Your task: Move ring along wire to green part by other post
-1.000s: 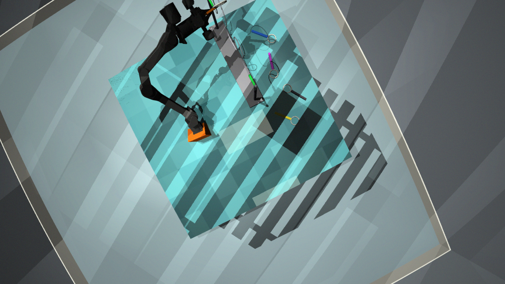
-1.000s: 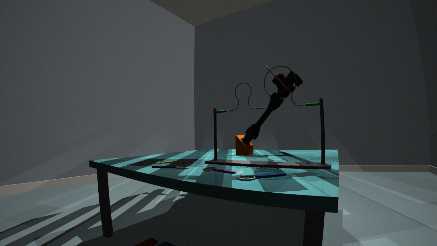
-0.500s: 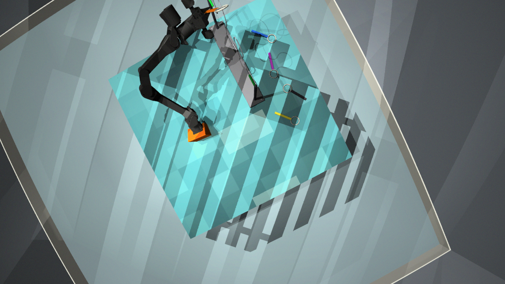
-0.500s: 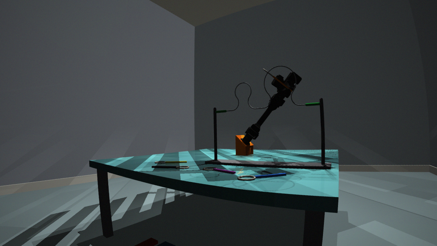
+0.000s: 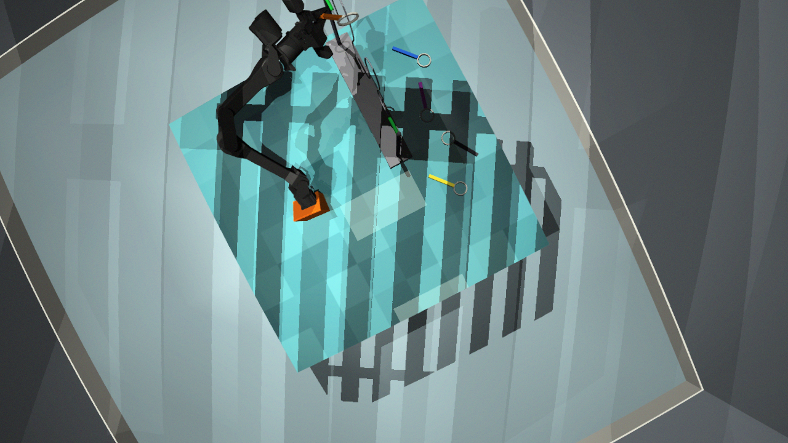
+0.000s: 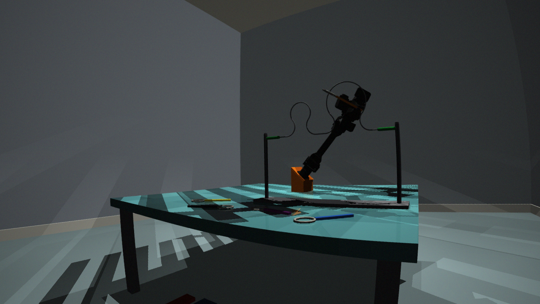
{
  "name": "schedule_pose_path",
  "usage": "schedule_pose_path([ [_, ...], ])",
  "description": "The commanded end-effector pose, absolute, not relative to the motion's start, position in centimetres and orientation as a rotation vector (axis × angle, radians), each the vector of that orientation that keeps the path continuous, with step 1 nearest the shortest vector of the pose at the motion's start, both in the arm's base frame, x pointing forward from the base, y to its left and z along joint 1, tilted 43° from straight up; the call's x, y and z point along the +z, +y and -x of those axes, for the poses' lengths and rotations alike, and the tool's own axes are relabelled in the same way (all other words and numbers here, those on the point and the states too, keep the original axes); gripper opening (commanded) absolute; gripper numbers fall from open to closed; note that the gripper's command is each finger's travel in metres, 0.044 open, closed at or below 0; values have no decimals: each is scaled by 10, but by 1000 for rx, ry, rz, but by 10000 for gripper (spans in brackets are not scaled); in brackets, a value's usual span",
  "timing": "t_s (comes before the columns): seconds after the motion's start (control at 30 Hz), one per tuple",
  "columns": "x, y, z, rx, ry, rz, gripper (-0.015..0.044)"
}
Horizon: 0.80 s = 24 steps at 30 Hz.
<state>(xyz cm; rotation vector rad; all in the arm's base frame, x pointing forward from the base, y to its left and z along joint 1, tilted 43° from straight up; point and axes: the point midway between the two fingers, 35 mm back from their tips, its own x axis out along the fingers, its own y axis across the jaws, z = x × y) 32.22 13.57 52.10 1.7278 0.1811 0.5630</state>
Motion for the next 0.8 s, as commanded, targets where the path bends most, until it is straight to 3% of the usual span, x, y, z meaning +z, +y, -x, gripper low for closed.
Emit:
schedule_pose_path([
  [0.0,521,135,-323,567,174,-1778,-150],
  [0.77,531,131,-322,621,124,-2060,-150],
])
